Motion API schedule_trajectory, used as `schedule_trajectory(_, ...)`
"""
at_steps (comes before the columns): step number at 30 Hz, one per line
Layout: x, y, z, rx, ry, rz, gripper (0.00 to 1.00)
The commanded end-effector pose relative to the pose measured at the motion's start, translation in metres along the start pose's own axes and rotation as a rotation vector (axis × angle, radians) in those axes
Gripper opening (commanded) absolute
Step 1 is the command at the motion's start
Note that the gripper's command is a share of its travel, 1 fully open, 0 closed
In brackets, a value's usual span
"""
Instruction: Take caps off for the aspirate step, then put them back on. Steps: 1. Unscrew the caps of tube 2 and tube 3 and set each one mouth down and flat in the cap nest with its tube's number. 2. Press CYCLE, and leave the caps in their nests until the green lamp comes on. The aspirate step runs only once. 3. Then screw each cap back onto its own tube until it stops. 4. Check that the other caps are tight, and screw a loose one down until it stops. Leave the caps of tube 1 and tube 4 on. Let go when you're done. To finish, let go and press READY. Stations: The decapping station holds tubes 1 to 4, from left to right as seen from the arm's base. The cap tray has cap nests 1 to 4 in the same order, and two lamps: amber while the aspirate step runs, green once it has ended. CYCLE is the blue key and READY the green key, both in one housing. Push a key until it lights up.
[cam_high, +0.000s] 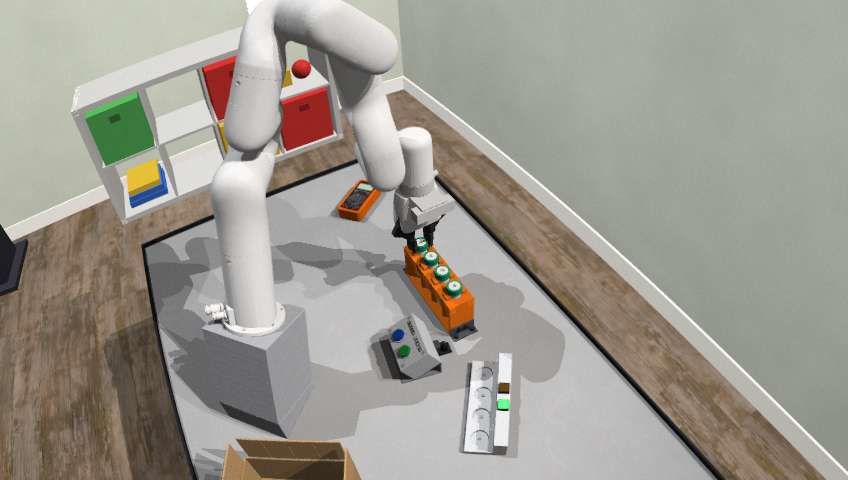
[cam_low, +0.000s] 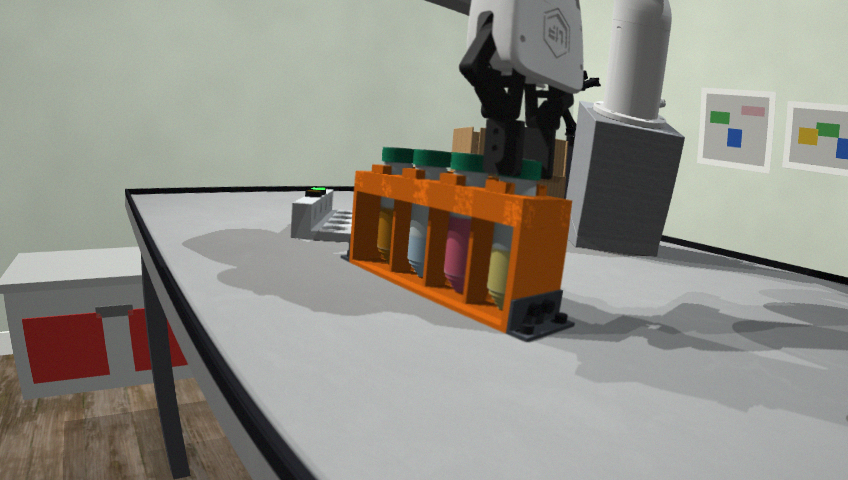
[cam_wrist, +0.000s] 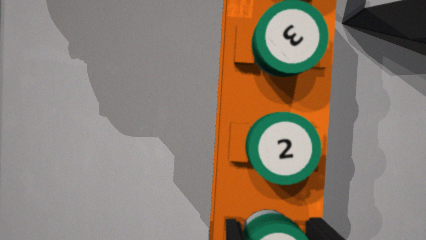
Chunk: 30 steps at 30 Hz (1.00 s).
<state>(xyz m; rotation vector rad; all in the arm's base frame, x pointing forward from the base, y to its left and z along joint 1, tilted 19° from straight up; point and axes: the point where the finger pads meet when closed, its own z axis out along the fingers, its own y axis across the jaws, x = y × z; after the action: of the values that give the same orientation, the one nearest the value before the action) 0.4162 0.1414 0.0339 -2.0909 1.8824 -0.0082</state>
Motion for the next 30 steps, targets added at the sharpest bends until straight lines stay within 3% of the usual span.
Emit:
schedule_trajectory(1, 0.0000, -0.0016, -0.0008, 0.003, 0.006, 0.108, 0.00)
schedule_trajectory(17, 0.0000, -0.0017, -0.0008, 0.003, 0.006, 0.317, 0.00)
schedule_trajectory(18, 0.0000, -0.0016, -0.0008, 0.003, 0.006, 0.317, 0.46)
schedule_trajectory(30, 0.0000, -0.0017, -0.0008, 0.003, 0.006, 0.317, 0.46)
